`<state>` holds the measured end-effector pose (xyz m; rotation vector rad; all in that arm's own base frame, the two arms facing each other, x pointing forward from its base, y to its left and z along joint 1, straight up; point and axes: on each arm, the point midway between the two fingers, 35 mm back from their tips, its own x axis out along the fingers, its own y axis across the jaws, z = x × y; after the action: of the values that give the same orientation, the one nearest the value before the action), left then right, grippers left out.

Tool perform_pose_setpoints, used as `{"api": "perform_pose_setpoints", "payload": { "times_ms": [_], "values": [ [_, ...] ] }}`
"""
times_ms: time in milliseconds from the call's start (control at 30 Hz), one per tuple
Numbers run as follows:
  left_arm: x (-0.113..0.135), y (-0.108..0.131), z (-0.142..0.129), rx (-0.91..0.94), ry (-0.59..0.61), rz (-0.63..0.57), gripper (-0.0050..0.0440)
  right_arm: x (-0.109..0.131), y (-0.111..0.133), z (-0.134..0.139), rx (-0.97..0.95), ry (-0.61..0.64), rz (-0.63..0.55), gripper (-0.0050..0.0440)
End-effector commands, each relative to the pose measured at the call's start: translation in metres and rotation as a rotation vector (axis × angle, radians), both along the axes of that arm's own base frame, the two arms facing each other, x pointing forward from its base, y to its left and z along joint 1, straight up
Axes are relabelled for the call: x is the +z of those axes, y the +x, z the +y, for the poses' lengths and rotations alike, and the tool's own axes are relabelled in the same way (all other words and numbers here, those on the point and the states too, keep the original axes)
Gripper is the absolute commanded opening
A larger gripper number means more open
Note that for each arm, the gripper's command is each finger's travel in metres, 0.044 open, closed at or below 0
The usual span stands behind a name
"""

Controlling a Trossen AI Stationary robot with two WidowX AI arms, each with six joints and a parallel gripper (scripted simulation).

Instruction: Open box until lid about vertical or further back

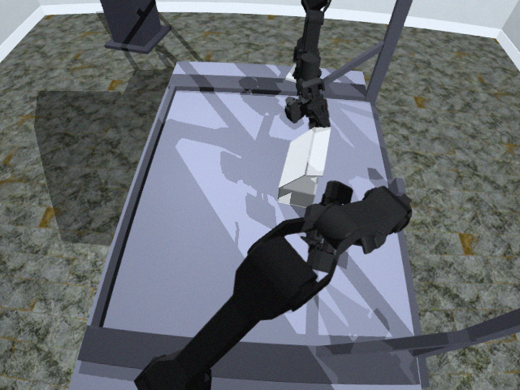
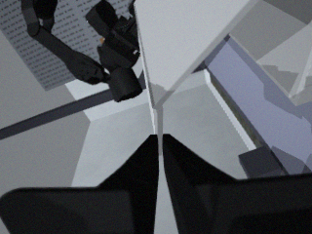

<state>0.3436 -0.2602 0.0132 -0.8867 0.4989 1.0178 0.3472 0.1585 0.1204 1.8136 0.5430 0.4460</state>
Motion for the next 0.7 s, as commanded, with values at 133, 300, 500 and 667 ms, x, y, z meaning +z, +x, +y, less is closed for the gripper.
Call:
{"api": "perform_pose_setpoints", "payload": {
  "times_ms": [133,300,500,667],
  "values": [
    [0.008,0.009,-0.004,-0.001,-0.014,-0.018,0.0152,0.006,0.001,0.000,0.002,0.007,-0.018,0.0010],
    [0.008,0.013,-0.006,-0.002,-0.016,-0.019,0.0060,0.006,0.001,0.000,0.002,0.007,-0.018,0.0010],
    [0.008,0.017,-0.007,-0.003,-0.018,-0.021,0.0060,0.006,0.001,0.000,0.002,0.007,-0.018,0.0010],
    [0.008,0.020,-0.008,-0.004,-0.019,-0.022,0.0060,0.006,0.001,0.000,0.002,0.007,-0.018,0.0010]
  ]
}}
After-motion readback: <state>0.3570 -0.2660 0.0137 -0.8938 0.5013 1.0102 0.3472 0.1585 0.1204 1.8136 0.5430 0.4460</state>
